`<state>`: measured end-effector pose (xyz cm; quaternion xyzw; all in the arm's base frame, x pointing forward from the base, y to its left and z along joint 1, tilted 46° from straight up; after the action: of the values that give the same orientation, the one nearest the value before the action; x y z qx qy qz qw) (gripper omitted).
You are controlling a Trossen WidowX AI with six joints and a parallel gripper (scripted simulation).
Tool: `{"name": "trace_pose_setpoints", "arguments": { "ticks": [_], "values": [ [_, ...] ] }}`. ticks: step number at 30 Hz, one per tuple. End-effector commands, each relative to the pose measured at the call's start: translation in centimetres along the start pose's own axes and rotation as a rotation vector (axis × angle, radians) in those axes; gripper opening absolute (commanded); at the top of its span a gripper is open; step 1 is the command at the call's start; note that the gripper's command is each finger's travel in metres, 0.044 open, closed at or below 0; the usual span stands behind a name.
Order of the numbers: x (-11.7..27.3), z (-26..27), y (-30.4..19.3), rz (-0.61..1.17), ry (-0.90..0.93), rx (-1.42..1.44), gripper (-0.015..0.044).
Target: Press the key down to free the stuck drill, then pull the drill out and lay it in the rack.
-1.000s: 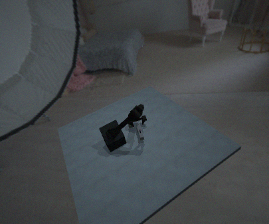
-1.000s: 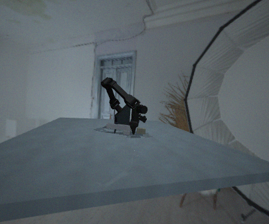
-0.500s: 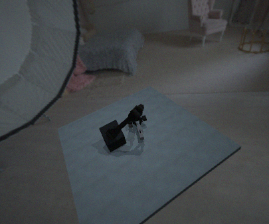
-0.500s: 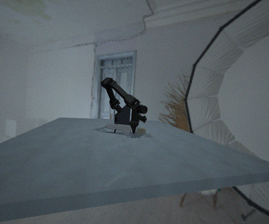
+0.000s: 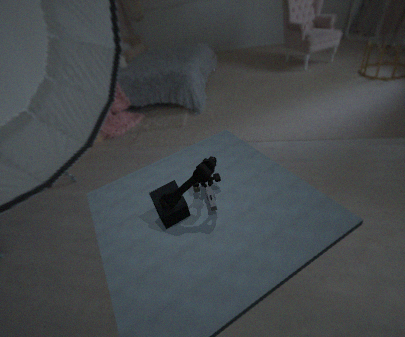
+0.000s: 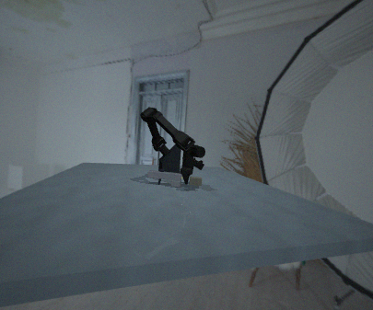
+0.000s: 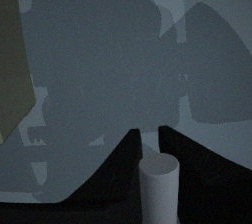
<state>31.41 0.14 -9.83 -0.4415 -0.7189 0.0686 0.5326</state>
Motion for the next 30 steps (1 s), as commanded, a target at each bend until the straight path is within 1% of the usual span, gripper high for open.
{"name": "trace_pose_setpoints", "arguments": {
  "ticks": [1, 30],
  "values": [
    [0.1, 0.1, 0.5, 0.0, -0.003, -0.001, 0.0],
    [0.2, 1.0, 4.5, -0.003, -0.003, -0.003, 0.0]
  ]
}}
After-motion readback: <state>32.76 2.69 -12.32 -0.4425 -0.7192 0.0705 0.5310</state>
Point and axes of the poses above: the point midway between the two fingers, 35 mm back from their tips, its own x axis back along the fingers, its own z axis across the jaws, y = z × x, the point moved 2 cm from there along x, back along the fingers, and after that the axes turned 15 degrees about -x, right-handed, at the moved point
